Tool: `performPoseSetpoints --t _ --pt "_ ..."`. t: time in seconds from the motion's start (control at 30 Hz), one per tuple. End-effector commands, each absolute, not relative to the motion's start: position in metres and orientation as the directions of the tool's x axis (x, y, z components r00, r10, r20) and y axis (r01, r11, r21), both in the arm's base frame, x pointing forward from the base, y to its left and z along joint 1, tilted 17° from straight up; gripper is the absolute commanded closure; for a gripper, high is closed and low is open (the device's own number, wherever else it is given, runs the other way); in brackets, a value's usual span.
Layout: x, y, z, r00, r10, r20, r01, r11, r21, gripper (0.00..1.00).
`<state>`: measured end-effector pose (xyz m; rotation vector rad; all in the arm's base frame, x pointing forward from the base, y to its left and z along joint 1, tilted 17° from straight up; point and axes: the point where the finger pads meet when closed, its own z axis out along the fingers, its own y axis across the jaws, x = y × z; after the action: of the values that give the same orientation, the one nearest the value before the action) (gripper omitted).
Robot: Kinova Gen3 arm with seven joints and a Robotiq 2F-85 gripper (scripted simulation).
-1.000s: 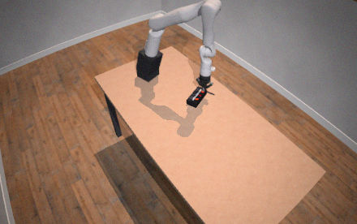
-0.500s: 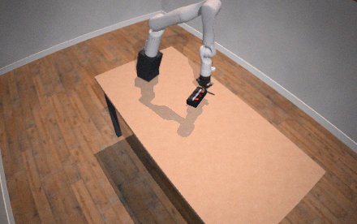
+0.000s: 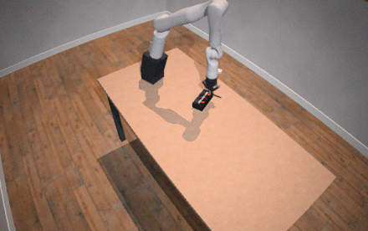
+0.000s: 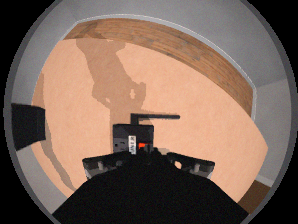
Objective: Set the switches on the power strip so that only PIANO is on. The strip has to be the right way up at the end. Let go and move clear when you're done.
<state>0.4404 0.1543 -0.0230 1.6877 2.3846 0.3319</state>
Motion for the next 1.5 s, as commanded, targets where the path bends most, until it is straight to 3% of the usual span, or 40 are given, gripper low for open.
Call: performPoseSetpoints --t 0.0,1.47 --pt "0.4408 0.1545 -0.0223 -0.328 0.944 -0.034 0.899 0.322 0.297 1.0" --pt "0.4426 0.1549 -0.0284 -0.328 0.944 -0.034 0.899 0.322 0.297 1.0"
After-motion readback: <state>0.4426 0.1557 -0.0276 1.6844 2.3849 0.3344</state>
